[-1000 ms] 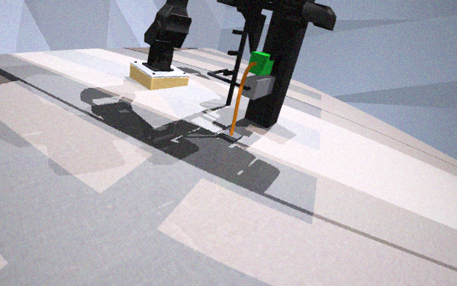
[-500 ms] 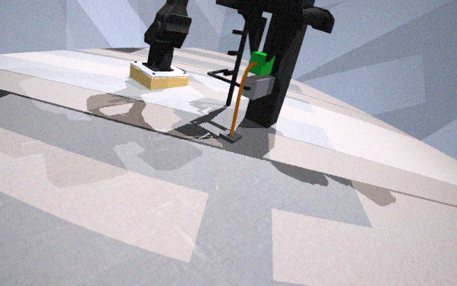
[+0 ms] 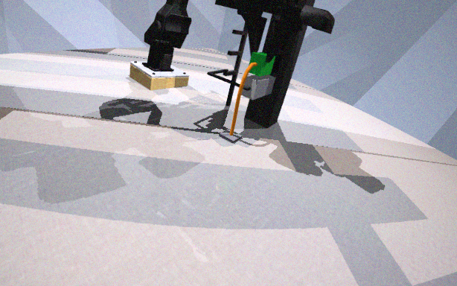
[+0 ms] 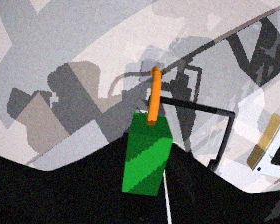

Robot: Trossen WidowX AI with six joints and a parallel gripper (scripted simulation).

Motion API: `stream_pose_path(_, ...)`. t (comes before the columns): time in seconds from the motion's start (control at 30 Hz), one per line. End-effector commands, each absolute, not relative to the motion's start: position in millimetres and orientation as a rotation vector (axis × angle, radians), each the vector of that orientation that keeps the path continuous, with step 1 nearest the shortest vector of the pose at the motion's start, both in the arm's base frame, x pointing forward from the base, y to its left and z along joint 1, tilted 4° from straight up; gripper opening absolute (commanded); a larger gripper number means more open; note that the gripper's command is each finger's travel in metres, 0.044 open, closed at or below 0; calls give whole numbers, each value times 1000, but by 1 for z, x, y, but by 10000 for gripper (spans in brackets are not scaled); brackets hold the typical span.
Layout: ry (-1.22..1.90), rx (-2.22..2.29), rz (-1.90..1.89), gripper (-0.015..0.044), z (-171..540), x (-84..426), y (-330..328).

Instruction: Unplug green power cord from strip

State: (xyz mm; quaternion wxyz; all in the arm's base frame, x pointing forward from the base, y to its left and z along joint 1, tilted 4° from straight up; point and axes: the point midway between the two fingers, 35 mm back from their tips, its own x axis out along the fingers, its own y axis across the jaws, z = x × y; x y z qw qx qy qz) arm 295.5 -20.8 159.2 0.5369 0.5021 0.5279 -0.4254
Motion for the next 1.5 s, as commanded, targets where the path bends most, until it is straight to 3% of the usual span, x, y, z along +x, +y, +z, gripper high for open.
stream_pose_path(0.0,1233,1190,-1026,0,160,299,-34)
stream_pose_path(0.87,1232,1187,-1032,0,162,301,-76)
stream_pose_path(1.07,1252,1179,-1025,157,159,300,-65)
stream_pose_path(1.47,1235,1188,-1032,160,167,300,-66)
